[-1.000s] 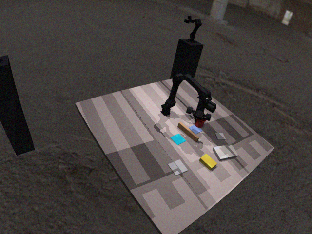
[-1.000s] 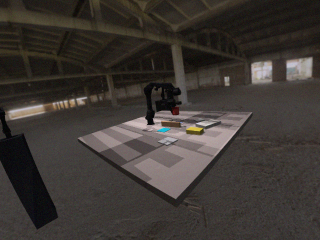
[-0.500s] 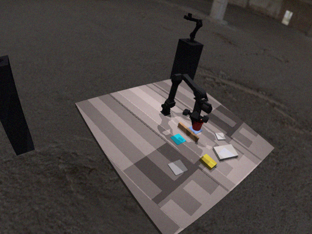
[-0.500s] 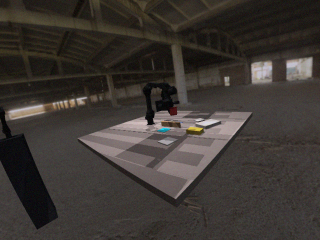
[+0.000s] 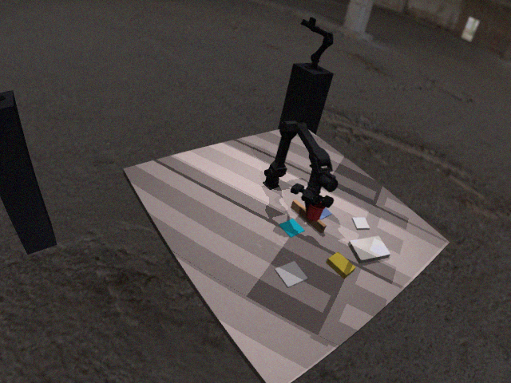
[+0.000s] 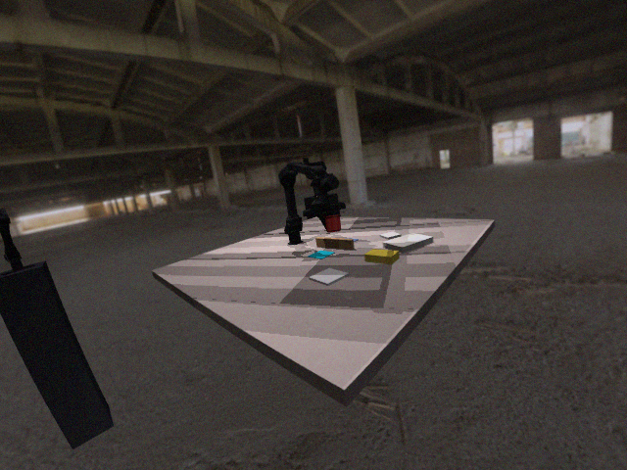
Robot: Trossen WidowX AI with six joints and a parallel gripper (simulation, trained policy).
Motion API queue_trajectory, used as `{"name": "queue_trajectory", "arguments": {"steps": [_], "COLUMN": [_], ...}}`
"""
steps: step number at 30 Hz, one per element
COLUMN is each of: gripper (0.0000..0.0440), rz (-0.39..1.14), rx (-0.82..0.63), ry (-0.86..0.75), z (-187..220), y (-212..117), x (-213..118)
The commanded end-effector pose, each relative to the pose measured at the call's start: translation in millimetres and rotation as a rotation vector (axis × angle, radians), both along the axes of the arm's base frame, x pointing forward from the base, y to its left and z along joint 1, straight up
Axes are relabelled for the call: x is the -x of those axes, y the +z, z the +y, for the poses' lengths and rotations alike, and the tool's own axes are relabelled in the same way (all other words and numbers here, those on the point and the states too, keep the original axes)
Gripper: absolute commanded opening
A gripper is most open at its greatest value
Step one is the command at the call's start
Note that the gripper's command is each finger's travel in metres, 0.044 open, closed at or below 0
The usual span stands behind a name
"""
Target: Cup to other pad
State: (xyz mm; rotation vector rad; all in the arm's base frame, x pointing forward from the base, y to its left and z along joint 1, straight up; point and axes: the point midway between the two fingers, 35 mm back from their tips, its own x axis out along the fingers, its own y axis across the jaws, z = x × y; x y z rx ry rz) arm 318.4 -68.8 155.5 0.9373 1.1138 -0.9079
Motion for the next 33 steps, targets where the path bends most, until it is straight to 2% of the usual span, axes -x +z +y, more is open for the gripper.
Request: {"name": "queue_trajectory", "arguments": {"steps": [1, 23, 33], "gripper": [0.0000, 0.0001, 0.0022], "rz": [-0.001, 0.020, 0.058], "rx": [0.009, 0.008, 0.001], "ry": [-0.016, -0.100, -0.133], "z": [-9, -35, -36], "y": [-6, -61, -84], "x": [2, 25, 44]}}
